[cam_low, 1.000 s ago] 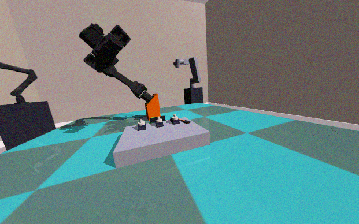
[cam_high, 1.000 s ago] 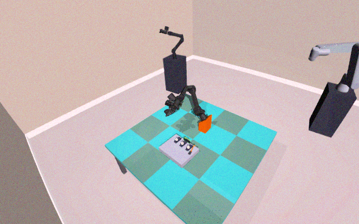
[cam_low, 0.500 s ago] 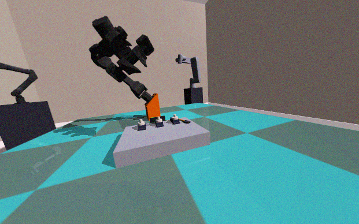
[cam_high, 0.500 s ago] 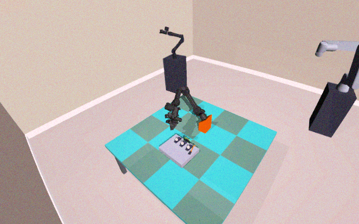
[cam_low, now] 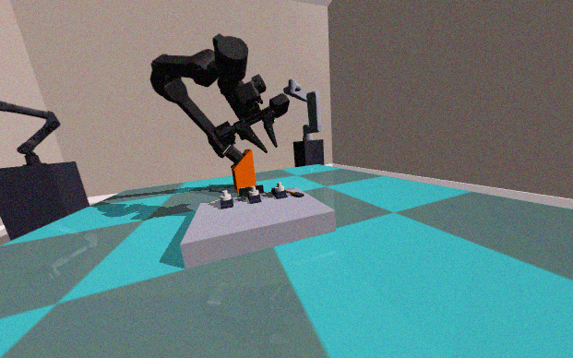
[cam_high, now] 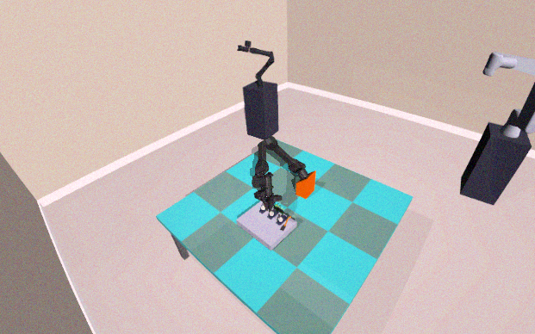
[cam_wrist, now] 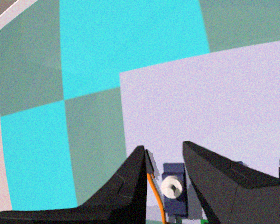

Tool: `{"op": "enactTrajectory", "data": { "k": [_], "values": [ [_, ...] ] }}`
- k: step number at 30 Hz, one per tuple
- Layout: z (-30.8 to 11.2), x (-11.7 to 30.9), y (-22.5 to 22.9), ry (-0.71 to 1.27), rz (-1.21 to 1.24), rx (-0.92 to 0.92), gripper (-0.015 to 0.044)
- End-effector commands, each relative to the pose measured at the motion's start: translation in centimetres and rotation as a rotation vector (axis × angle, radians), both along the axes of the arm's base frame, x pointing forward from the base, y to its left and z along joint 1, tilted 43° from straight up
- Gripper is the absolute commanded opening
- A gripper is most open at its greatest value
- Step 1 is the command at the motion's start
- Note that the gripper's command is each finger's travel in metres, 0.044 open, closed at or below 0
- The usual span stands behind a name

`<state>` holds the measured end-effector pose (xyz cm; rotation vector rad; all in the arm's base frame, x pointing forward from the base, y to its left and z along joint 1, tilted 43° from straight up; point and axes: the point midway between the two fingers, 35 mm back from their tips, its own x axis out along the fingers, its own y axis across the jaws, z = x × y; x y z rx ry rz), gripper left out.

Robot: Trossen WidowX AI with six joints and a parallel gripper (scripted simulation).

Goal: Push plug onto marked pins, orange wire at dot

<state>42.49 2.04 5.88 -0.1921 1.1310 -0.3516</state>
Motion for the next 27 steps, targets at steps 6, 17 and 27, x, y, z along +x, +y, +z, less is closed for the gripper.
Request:
{"op": "enactTrajectory", "data": {
  "k": [6,17,27],
  "values": [
    [-6.4,-0.8,0.4,0.253,-0.023,-0.165,0.0115],
    [-12.5,-2.8,0.4,0.505,-0.009,-0.371,0.0115],
    [-14.3,-2.9,-1.3,0.505,-0.009,-0.372,0.0115]
  ]
}}
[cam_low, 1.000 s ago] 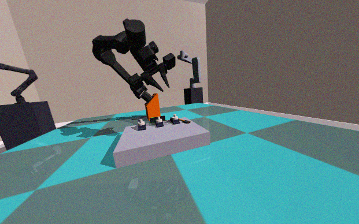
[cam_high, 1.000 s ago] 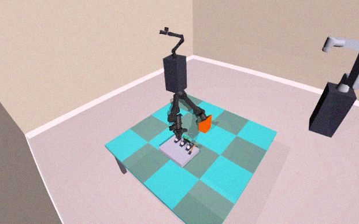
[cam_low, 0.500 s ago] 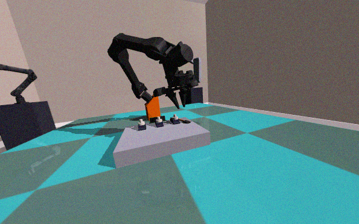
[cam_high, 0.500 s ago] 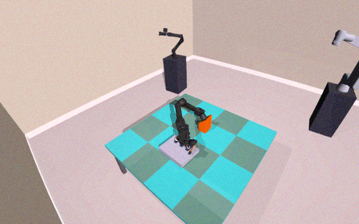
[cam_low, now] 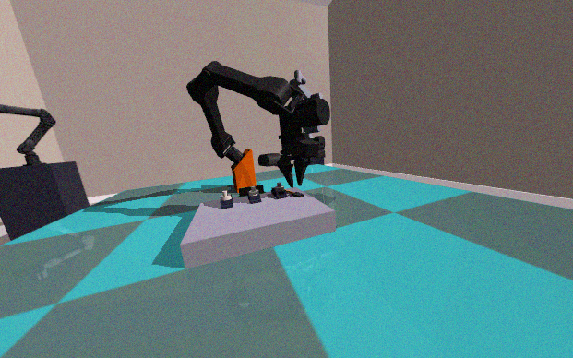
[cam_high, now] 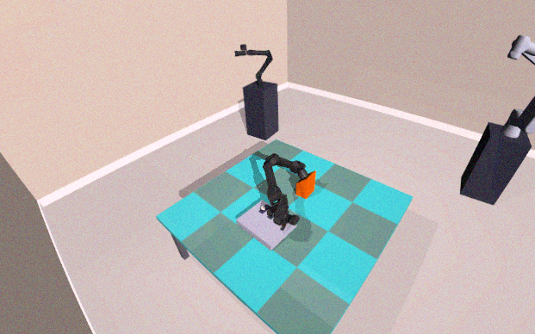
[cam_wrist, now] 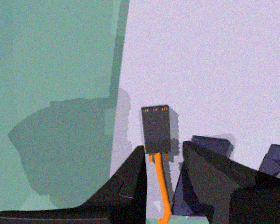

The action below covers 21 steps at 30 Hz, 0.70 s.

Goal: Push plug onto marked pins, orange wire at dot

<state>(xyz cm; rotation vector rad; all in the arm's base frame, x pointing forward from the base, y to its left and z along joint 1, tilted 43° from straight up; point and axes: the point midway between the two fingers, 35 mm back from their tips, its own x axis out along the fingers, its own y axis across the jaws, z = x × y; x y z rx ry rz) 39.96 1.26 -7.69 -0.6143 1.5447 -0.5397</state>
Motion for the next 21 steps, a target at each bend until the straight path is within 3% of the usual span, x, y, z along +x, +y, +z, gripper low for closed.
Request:
{"op": "enactTrajectory", "data": {
  "k": [1,16,19,21],
  "values": [
    [-0.8,-0.4,-0.5,0.016,0.004,-0.008,0.0115],
    [-1.9,-0.5,-1.6,0.016,0.004,-0.009,0.0115],
    [-1.9,-0.5,-1.6,0.016,0.004,-0.009,0.0036],
    [-1.9,-0.5,-1.6,0.016,0.004,-0.009,0.0023]
  ]
}}
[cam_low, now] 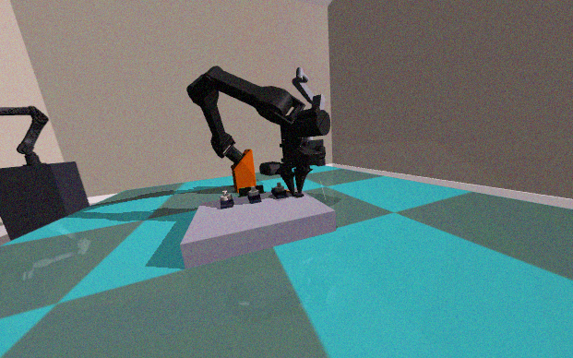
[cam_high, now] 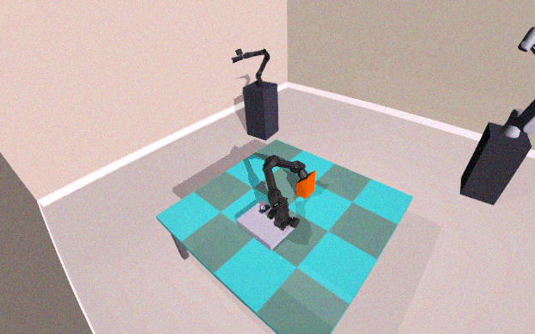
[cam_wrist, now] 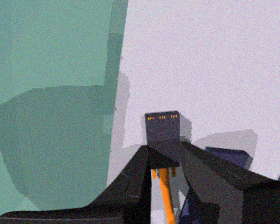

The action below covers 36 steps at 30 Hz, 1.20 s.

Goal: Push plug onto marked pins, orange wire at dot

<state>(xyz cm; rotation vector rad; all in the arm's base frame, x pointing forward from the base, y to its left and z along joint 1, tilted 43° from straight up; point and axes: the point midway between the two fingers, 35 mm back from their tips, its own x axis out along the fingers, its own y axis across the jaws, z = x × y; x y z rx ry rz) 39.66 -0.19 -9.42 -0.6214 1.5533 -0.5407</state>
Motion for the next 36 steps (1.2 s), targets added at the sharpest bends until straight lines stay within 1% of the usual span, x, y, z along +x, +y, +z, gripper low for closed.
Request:
{"op": "enactTrajectory", "data": {
  "k": [1,3,6,13,15,22,36],
  "values": [
    [-0.1,-0.2,-0.1,0.006,0.004,-0.005,0.0016],
    [-0.1,-0.2,-0.1,0.006,0.004,-0.005,0.0003],
    [0.4,-0.1,0.4,0.006,0.004,-0.004,0.0000],
    [3.8,0.1,3.6,0.006,0.004,-0.002,0.0000],
    [4.2,0.1,3.9,0.006,0.004,-0.002,0.0000],
    [4.8,-0.5,3.6,-0.001,-0.004,-0.003,0.0000],
    [8.0,-4.4,1.8,-0.039,-0.049,-0.006,0.0000]
  ]
}}
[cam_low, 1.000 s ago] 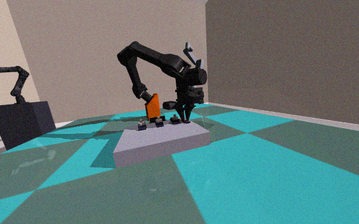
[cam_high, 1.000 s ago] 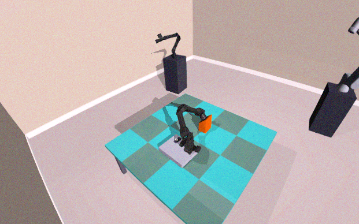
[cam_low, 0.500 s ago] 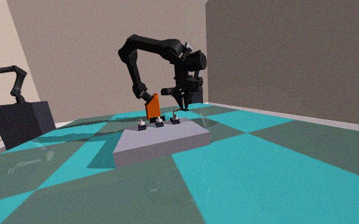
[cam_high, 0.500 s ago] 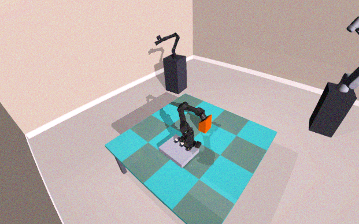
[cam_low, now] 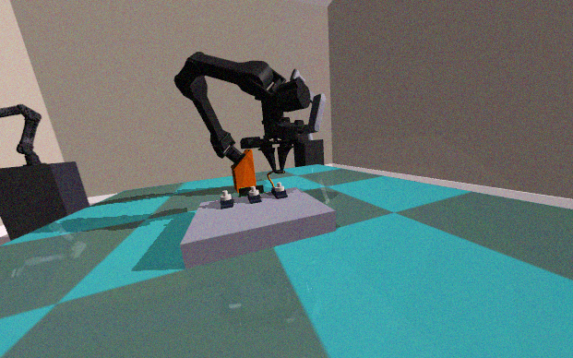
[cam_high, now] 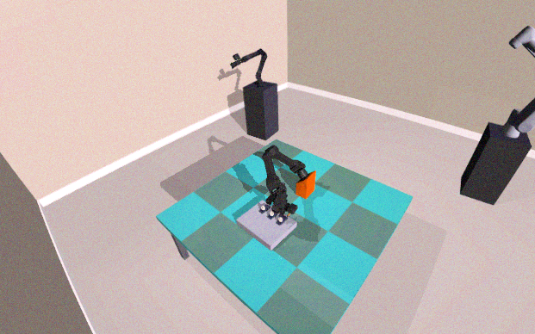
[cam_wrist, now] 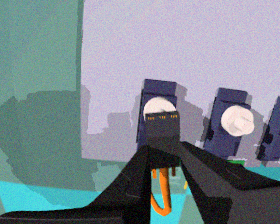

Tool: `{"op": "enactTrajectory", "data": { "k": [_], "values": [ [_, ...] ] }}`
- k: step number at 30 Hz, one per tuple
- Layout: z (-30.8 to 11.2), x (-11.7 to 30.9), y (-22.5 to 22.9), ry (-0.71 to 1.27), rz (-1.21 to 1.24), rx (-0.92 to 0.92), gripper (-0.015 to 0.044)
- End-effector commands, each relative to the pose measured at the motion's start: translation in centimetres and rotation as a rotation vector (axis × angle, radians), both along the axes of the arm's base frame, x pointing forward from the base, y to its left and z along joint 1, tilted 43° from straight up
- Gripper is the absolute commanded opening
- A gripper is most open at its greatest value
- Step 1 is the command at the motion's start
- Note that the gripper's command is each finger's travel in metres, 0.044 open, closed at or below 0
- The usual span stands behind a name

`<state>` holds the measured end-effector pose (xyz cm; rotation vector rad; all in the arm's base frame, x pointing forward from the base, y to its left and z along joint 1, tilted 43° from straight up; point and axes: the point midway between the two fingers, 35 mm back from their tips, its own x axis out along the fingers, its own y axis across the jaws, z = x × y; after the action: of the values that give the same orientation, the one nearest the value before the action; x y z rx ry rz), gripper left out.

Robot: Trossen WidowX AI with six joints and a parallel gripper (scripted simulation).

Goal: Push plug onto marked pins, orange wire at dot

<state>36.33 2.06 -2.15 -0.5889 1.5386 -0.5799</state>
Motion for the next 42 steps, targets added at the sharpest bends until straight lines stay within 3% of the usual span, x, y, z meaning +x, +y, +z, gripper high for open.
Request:
{"op": "enactTrajectory", "data": {
  "k": [1,42],
  "values": [
    [0.9,-1.3,-0.5,-0.013,-0.015,0.000,0.0000],
    [4.7,-15.5,-6.0,-0.119,-0.139,-0.011,0.0000]
  ]
}}
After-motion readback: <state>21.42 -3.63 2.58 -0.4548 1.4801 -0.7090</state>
